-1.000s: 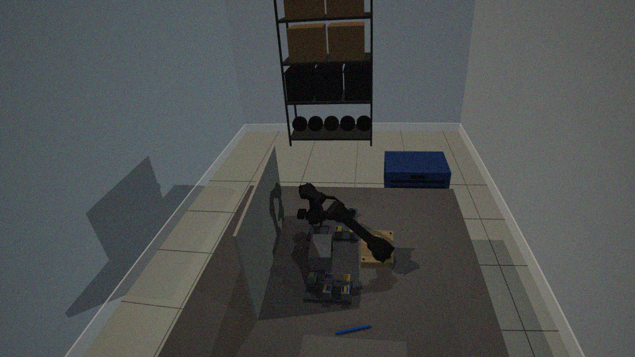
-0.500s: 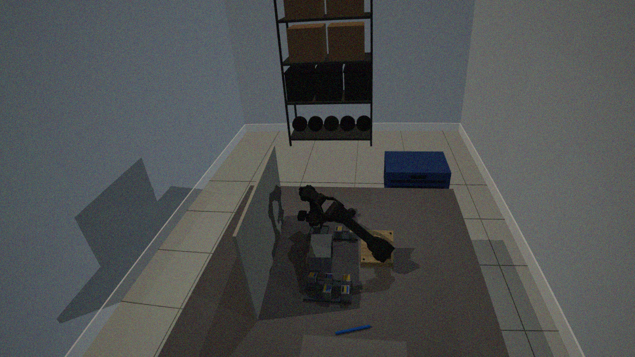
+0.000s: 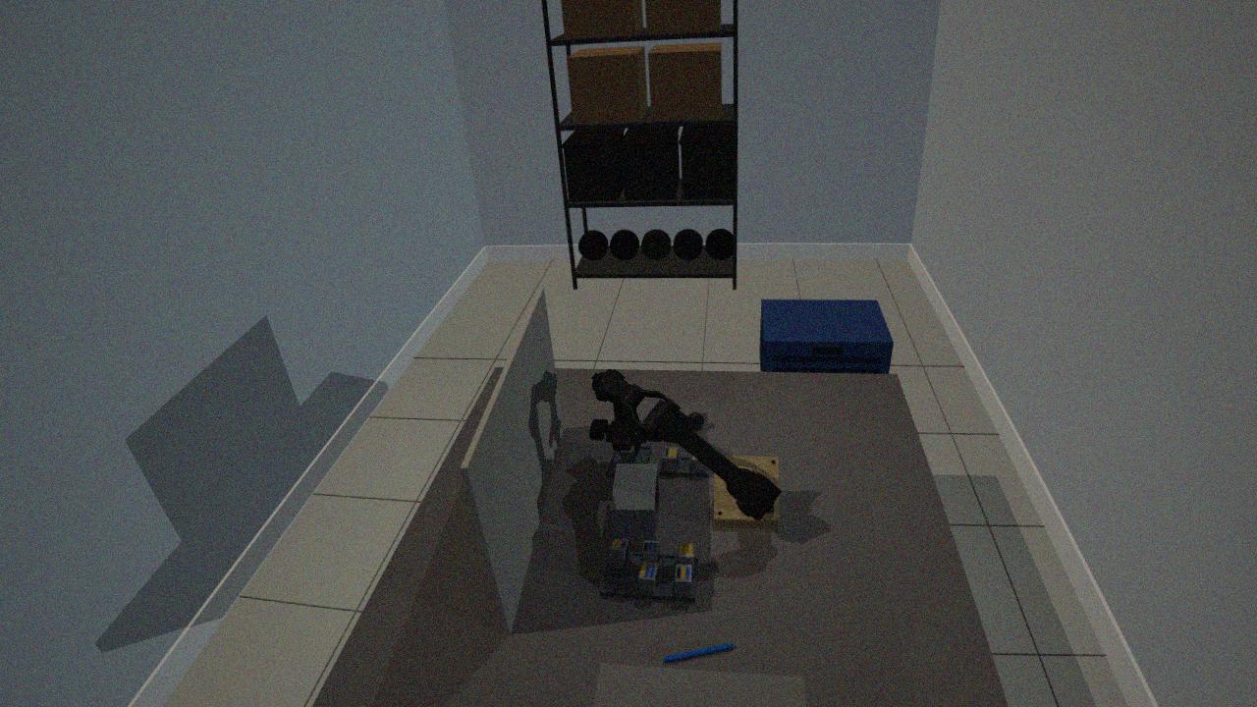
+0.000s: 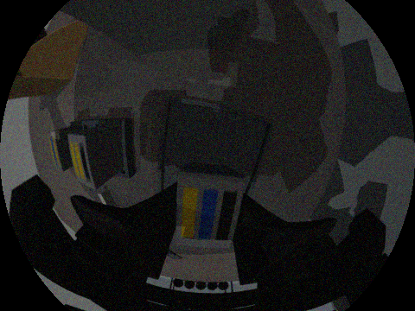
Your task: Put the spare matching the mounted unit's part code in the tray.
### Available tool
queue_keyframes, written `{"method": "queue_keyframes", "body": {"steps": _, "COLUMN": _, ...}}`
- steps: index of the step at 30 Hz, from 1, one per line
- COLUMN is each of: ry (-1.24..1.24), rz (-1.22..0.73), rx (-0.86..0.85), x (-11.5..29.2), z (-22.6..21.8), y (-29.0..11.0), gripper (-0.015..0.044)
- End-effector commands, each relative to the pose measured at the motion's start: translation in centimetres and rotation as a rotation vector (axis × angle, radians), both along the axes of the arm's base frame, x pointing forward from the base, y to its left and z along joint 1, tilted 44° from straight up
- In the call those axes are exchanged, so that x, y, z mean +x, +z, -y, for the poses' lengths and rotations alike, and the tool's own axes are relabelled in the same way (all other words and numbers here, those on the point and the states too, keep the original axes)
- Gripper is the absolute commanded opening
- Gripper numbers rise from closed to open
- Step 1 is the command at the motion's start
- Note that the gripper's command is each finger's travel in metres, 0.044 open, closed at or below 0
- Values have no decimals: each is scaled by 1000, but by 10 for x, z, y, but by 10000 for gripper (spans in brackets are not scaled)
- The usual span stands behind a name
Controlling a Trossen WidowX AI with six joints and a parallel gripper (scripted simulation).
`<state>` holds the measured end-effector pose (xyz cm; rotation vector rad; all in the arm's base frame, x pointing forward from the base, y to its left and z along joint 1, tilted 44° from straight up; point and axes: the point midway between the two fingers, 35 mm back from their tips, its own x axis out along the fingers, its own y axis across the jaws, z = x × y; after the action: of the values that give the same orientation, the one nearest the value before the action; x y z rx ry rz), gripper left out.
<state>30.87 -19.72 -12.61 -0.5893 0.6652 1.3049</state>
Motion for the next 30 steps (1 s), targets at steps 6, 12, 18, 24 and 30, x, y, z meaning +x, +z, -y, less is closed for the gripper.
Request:
{"method": "queue_keyframes", "body": {"steps": 6, "ry": 0, "rz": 0, "rx": 0, "x": 0, "z": 0, "y": 0, "gripper": 289}}
{"method": "queue_keyframes", "body": {"steps": 12, "ry": 0, "rz": 0, "rx": 0, "x": 0, "z": 0, "y": 0, "gripper": 440}}
{"method": "queue_keyframes", "body": {"steps": 18, "ry": -3, "rz": -2, "rx": -1, "x": -5, "z": 43, "y": 42, "gripper": 440}}
{"method": "queue_keyframes", "body": {"steps": 24, "ry": -5, "rz": -3, "rx": 3, "x": -15, "z": 72, "y": 79, "gripper": 440}}
{"method": "queue_keyframes", "body": {"steps": 30, "ry": -27, "rz": 14, "rx": -14, "x": -13, "z": 75, "y": 78, "gripper": 440}}
